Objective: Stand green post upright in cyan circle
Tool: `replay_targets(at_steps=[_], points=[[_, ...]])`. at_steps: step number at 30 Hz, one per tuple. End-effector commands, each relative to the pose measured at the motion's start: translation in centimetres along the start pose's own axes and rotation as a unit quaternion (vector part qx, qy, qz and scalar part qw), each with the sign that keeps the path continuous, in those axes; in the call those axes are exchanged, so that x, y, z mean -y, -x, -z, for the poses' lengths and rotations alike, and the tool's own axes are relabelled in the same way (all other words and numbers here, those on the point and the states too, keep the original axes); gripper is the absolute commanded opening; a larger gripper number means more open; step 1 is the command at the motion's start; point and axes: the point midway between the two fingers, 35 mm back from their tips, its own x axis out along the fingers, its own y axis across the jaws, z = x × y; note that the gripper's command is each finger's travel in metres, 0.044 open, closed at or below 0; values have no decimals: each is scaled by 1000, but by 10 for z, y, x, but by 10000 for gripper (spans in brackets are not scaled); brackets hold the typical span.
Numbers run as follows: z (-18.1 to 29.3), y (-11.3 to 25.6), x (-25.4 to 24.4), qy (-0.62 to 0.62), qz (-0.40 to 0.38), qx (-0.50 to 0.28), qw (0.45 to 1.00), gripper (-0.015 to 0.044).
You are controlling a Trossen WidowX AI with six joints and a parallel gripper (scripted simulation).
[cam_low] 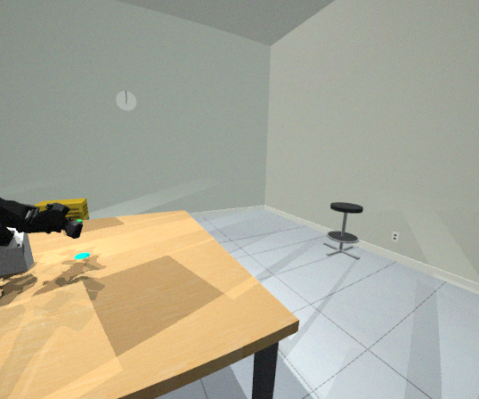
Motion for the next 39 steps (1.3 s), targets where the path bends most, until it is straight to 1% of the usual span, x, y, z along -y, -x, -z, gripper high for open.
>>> replay_targets(at_steps=[1,39], points=[[-2,2,0,12,7,16,1000,23],[-8,20,-2,105,71,103,987,23]])
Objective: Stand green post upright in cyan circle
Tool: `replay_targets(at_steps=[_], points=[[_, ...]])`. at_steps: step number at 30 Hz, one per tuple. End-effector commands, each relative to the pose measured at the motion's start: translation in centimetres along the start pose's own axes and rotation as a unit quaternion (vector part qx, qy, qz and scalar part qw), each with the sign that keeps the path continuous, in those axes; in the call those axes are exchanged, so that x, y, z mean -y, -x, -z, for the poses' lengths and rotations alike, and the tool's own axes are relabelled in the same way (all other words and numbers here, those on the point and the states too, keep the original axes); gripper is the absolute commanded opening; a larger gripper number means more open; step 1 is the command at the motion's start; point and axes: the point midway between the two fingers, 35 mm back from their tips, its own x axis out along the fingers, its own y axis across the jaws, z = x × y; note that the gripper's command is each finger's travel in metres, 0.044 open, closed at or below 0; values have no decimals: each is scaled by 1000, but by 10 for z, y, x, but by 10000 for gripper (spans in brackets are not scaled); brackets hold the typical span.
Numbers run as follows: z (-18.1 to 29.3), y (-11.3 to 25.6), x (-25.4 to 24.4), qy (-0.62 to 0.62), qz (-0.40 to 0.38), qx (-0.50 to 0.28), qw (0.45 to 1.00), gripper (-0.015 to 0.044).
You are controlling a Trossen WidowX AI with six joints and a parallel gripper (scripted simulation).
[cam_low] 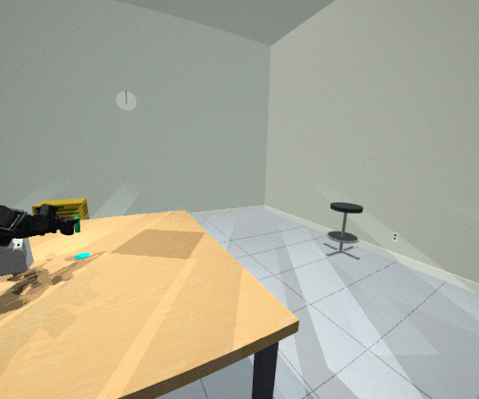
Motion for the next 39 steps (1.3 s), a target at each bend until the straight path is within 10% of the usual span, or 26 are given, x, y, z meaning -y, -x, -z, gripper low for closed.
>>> replay_targets(at_steps=[1,39], points=[[-1,1,0,8,4,7,1000,23],[32,-4,6,11,-5,-2,1000,23]])
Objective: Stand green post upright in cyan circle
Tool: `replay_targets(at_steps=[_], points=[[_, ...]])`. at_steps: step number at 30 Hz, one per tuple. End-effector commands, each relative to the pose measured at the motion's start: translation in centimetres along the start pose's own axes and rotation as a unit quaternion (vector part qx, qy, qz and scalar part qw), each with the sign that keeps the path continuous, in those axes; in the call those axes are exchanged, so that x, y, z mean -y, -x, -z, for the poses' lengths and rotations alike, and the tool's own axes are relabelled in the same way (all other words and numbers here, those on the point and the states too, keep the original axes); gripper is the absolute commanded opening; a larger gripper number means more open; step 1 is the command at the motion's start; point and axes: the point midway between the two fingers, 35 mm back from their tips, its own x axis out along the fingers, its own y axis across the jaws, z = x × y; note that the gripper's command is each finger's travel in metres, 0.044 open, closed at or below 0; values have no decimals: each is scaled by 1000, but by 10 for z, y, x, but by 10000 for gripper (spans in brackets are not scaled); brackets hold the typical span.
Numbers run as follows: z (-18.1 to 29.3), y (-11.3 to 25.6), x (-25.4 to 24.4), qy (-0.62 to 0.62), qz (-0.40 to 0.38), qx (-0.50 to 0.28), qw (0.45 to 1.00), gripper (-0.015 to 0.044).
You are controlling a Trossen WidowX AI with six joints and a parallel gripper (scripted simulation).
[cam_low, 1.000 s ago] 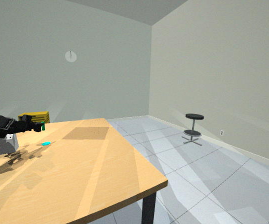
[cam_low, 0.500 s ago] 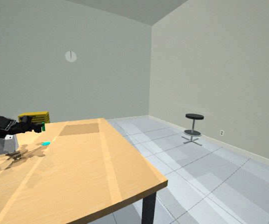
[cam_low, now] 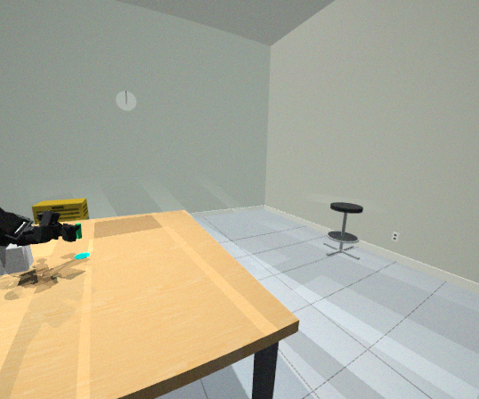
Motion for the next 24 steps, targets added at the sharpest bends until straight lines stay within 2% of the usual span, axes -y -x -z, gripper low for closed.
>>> replay_targets(at_steps=[1,24], points=[[6,-1,3,3,1,3,1000,23],[43,-4,0,1,3,6,1000,23]])
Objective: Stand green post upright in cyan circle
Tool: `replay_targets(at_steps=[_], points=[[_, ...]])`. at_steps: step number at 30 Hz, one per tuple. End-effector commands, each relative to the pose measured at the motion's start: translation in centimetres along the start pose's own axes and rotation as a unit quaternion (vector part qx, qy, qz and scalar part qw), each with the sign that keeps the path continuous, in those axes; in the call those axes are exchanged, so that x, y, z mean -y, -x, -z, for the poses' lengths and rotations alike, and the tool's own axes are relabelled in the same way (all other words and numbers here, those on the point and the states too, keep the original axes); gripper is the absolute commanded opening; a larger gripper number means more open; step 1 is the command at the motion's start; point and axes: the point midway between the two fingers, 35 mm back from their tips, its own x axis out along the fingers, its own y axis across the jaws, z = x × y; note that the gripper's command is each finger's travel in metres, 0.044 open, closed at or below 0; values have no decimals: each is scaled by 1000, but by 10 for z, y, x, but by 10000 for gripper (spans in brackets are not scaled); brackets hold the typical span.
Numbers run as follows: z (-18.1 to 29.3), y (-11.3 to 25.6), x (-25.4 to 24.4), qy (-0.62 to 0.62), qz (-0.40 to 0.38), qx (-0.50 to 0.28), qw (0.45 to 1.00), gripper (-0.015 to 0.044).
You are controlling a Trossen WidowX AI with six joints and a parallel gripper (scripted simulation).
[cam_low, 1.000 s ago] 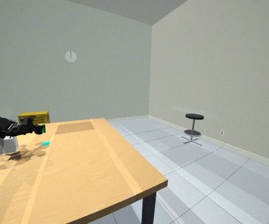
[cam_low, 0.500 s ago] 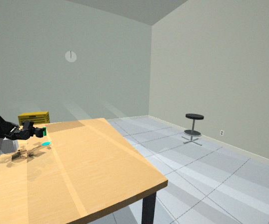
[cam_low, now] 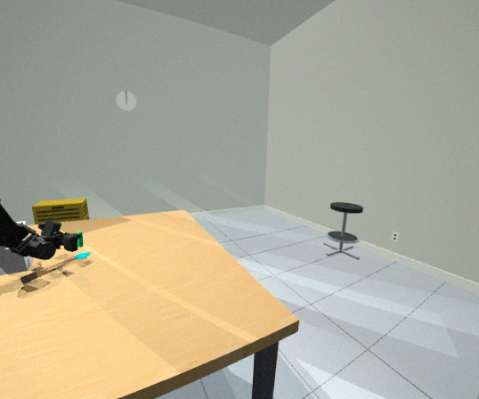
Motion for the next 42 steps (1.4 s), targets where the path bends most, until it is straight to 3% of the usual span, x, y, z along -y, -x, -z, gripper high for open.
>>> replay_targets(at_steps=[1,32,42], points=[[7,-1,0,2,4,5,1000,23],[42,-6,-3,-3,5,4,1000,23],[42,-6,-3,-3,5,4,1000,285]])
